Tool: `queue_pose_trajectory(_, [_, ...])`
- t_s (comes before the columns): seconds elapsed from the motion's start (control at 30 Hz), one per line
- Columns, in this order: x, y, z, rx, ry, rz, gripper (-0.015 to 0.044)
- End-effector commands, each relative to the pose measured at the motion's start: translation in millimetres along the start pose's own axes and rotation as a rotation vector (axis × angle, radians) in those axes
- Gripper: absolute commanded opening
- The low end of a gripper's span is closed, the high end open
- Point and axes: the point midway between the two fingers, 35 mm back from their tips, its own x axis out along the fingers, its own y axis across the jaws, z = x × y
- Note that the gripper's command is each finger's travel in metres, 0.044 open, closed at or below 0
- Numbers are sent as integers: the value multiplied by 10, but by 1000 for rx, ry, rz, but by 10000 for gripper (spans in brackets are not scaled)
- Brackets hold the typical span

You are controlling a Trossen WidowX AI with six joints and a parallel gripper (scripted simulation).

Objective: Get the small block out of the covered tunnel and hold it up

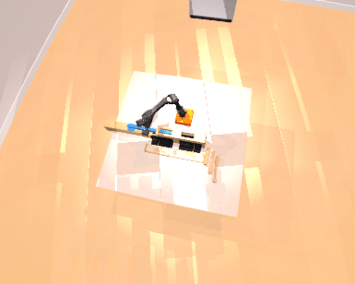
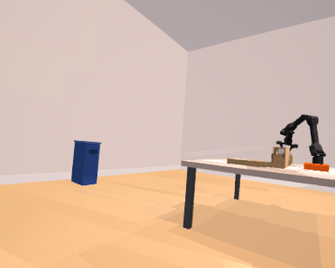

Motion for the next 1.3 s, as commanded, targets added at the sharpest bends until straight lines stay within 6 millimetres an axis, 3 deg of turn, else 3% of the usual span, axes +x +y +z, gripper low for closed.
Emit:
queue_pose_trajectory(0.0, [-11,5,5,0,-1,1,178])
queue_pose_trajectory(0.1, [-11,5,5,0,-1,1,99])
queue_pose_trajectory(0.27, [-11,5,5,0,-1,1,65])
queue_pose_trajectory(0.37, [-14,8,-27,0,-1,1,0])
queue_pose_trajectory(1.03, [-57,-1,-629,8,9,-1,0])
queue_pose_trajectory(1.07, [-86,7,-501,11,-4,2,26])
queue_pose_trajectory(1.27, [-93,8,-499,11,-4,2,184])
